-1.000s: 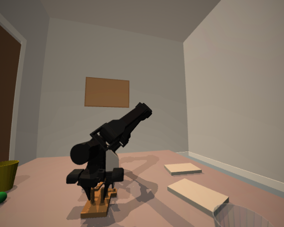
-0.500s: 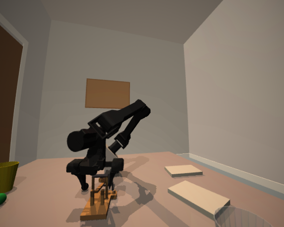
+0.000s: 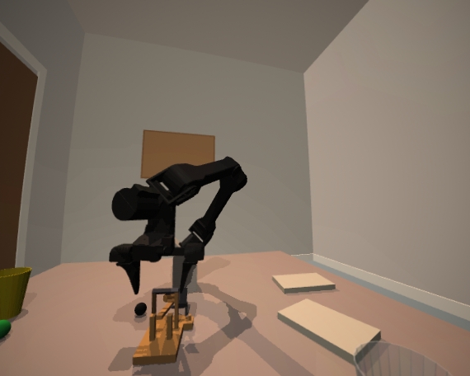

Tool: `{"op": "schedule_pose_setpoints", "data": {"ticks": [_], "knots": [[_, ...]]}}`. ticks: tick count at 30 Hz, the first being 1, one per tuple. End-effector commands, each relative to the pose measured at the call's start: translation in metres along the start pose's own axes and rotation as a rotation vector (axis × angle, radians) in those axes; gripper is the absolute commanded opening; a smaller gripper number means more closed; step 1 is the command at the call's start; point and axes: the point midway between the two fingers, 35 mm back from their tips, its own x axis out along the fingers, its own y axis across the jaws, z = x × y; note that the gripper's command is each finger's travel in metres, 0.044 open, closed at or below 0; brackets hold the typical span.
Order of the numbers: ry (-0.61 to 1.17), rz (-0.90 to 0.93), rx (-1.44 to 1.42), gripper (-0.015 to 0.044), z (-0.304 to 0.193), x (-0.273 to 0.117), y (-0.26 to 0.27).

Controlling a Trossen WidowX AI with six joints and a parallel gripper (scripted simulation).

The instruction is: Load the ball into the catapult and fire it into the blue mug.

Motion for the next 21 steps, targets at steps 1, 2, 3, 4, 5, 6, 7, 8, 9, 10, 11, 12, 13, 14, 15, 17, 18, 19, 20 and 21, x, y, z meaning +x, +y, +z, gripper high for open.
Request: {"op": "schedule_pose_setpoints", "data": {"ticks": [1, 2, 3, 4, 5, 6, 7, 8, 9, 10, 11, 12, 13, 14, 15, 17, 18, 19, 20, 21], "knots": [[0.015, 0.008, 0.002, 0.0440, -0.004, 0.032, 0.003], [0.015, 0.008, 0.002, 0.0440, -0.004, 0.034, 0.003], [0.015, 0.008, 0.002, 0.0440, -0.004, 0.034, 0.003], [0.015, 0.008, 0.002, 0.0440, -0.004, 0.034, 0.003], [0.015, 0.008, 0.002, 0.0440, -0.004, 0.035, 0.003], [0.015, 0.008, 0.002, 0.0440, -0.004, 0.036, 0.003], [0.015, 0.008, 0.002, 0.0440, -0.004, 0.037, 0.003], [0.015, 0.008, 0.002, 0.0440, -0.004, 0.038, 0.003], [0.015, 0.008, 0.002, 0.0440, -0.004, 0.040, 0.003], [0.014, 0.008, 0.002, 0.0440, -0.004, 0.042, 0.003], [0.014, 0.008, 0.002, 0.0440, -0.003, 0.043, 0.003], [0.014, 0.008, 0.002, 0.0440, -0.003, 0.045, 0.003], [0.014, 0.007, 0.002, 0.0440, -0.003, 0.046, 0.003], [0.014, 0.007, 0.002, 0.0440, -0.003, 0.048, 0.003], [0.014, 0.007, 0.002, 0.0440, -0.003, 0.050, 0.003], [0.014, 0.007, 0.002, 0.0440, -0.003, 0.053, 0.003], [0.014, 0.008, 0.002, 0.0440, -0.003, 0.055, 0.003], [0.014, 0.008, 0.002, 0.0440, -0.003, 0.056, 0.003], [0.014, 0.008, 0.002, 0.0440, -0.003, 0.058, 0.003], [0.014, 0.008, 0.002, 0.0440, -0.003, 0.060, 0.003]]}}
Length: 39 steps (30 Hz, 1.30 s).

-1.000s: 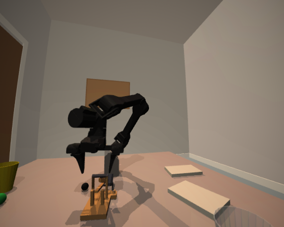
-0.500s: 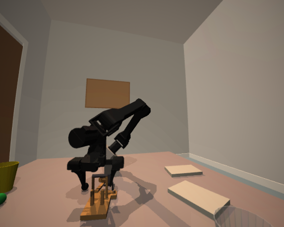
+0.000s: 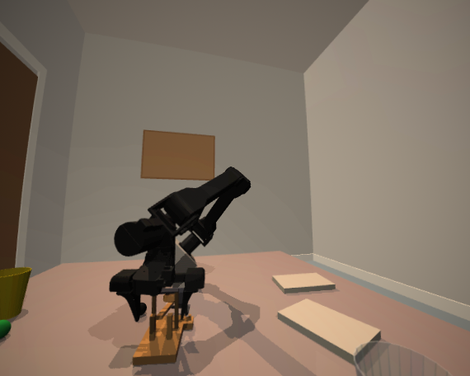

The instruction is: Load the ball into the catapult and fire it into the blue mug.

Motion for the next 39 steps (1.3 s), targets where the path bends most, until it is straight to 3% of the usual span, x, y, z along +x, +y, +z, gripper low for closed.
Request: {"op": "schedule_pose_setpoints", "data": {"ticks": [1, 18, 29, 35, 39], "knots": [[-0.002, 0.003, 0.004, 0.0440, 0.000, 0.005, 0.000], [-0.002, 0.006, 0.004, 0.0440, -0.001, 0.032, 0.001], [0.000, 0.002, -0.001, 0.0151, -0.001, 0.029, 0.001], [0.000, 0.002, -0.001, 0.0111, -0.001, 0.029, 0.001], [0.001, -0.001, 0.000, 0.0006, 0.000, -0.010, 0.000]]}}
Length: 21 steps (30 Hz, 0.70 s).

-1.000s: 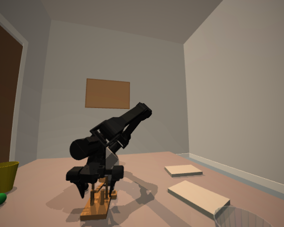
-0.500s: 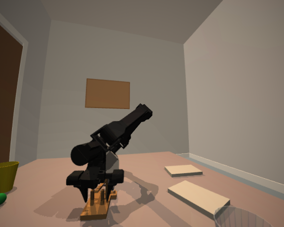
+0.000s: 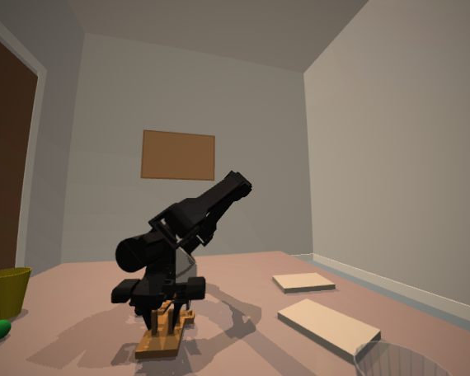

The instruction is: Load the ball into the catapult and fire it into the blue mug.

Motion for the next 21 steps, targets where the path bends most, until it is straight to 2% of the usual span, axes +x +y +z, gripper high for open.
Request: {"op": "schedule_pose_setpoints", "data": {"ticks": [1, 21], "knots": [[-0.030, -0.007, -0.001, 0.0000, 0.004, -0.040, -0.003], [-0.033, -0.004, 0.005, 0.0000, 0.007, -0.018, -0.004]]}}
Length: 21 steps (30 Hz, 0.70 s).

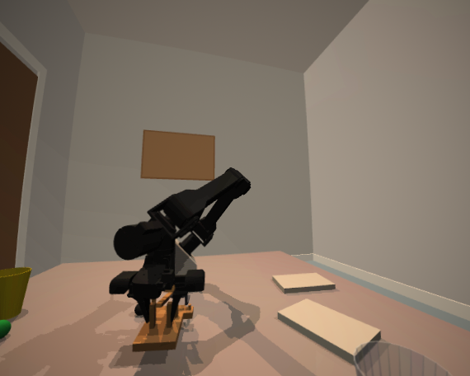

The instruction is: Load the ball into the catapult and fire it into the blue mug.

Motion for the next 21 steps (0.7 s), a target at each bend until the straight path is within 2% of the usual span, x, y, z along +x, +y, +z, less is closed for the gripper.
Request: {"op": "schedule_pose_setpoints", "data": {"ticks": [1, 21], "knots": [[-0.012, 0.003, 0.007, 0.0000, 0.002, 0.002, -0.001], [-0.001, 0.002, 0.001, 0.0000, 0.000, 0.024, 0.000]]}}
